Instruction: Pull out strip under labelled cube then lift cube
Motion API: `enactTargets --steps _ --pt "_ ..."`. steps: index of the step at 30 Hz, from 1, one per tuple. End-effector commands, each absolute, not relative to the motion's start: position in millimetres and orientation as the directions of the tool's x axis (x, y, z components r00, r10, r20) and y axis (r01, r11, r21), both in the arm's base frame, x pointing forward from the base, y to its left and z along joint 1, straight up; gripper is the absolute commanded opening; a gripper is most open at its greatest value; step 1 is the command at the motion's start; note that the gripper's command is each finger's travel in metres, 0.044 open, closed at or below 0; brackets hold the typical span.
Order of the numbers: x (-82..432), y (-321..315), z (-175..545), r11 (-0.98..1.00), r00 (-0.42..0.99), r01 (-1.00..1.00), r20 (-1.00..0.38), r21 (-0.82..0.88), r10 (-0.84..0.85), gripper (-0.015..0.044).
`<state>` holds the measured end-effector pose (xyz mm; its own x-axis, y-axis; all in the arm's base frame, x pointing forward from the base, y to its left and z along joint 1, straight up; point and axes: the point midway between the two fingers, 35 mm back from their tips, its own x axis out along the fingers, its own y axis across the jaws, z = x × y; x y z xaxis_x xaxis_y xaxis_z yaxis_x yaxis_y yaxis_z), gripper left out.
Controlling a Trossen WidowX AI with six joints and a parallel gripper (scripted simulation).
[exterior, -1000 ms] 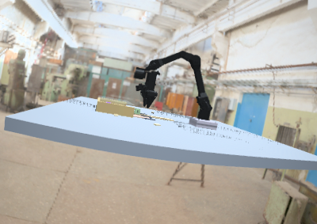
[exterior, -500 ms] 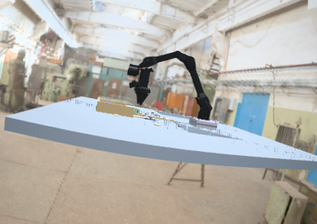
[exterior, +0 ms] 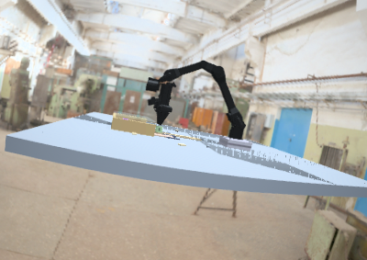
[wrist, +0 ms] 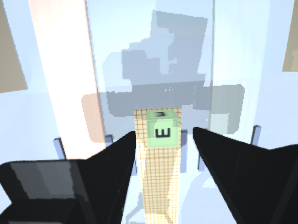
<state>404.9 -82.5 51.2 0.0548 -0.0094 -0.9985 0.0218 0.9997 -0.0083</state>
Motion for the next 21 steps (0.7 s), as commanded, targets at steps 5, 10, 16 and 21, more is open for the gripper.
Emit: enactTargets --steps 5,10,16,21 --pt "403 -82 37 1.000 0.047 0.025 -0.999 -0.009 -0.010 0.0250" --pt "403 -82 29 1.000 0.047 0.025 -0.999 -0.009 -0.010 0.0250" --pt "403 -82 19 1.000 0.046 0.025 -0.999 -0.008 -0.010 0.0250" --pt "403 -82 18 1.000 0.046 0.025 -0.999 -0.008 -0.010 0.0250"
